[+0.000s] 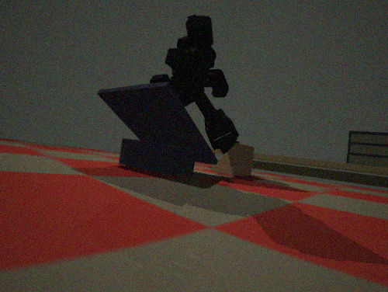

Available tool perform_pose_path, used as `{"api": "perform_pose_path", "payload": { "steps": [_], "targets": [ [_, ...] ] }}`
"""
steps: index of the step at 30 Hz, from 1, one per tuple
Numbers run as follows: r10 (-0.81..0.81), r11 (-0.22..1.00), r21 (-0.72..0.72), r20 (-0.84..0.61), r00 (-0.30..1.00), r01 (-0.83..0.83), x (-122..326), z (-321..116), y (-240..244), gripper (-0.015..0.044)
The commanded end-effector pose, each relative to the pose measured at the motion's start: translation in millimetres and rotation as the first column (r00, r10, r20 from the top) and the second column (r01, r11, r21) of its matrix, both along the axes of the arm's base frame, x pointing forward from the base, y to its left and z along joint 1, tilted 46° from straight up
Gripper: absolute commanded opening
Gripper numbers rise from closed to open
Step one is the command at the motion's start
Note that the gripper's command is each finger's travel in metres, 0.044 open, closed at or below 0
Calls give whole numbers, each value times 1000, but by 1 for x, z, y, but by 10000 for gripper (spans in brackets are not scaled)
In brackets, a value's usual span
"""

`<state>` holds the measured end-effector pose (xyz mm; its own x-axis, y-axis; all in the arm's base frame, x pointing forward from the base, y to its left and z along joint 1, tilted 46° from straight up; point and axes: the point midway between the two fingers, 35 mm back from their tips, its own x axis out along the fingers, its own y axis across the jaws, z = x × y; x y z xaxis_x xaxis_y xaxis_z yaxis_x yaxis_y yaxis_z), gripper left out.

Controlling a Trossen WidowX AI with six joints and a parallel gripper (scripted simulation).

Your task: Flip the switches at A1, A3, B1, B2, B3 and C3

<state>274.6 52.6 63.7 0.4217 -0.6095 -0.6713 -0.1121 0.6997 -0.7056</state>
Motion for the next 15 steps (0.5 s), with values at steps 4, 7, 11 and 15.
{"api": "perform_pose_path", "payload": {
  "steps": [4, 7, 11, 15],
  "targets": [
    [1, 1000, 12, 11, 1000, -2, -12, 27, 25, 0],
    [1, 1000, 12, 10, 1000, -2, -25, 24, 19, 0],
    [0, 1000, 12, 9, 1000, -1, -30, 21, 16, 0],
    [-16, 1000, 9, -6, 1000, 16, -16, 0, -3, 0]
  ]
}}
